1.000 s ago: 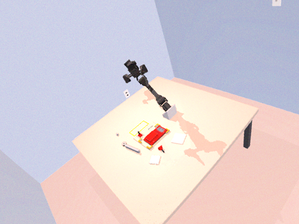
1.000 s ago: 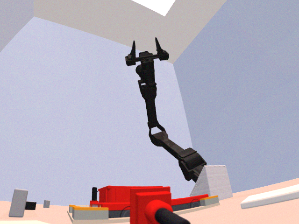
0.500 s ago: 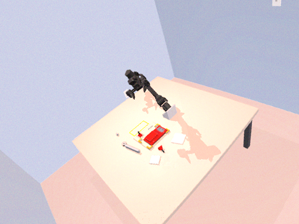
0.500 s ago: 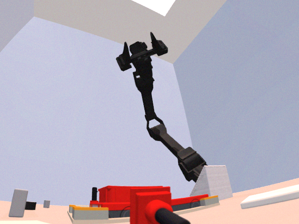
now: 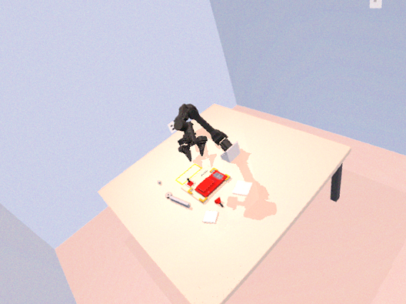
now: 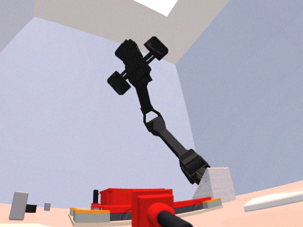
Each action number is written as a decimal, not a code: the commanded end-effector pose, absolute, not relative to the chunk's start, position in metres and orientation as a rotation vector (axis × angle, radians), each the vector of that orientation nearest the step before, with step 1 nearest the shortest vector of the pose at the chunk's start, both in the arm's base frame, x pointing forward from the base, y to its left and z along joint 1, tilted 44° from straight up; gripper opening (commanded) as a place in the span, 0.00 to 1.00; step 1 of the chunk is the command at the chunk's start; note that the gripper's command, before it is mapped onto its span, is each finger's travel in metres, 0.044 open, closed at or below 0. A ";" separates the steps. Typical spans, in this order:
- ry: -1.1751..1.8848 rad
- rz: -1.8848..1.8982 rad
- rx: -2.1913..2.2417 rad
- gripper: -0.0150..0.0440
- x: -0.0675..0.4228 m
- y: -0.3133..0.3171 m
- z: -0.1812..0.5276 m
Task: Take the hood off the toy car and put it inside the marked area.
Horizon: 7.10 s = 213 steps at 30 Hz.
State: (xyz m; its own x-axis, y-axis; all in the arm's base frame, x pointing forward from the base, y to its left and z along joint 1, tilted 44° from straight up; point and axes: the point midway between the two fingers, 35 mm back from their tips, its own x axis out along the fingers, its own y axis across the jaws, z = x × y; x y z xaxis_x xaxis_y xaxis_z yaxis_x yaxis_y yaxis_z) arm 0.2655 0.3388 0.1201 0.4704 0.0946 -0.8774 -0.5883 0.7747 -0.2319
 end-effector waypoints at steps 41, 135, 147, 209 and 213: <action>1.380 -0.443 -0.705 1.00 0.296 0.172 -0.004; 1.378 -0.446 -0.706 1.00 0.307 0.134 -0.040; 1.378 -0.446 -0.707 1.00 0.308 0.130 -0.044; 1.379 -0.444 -0.698 0.25 0.305 0.146 -0.028; 1.379 -0.444 -0.698 0.25 0.304 0.148 -0.026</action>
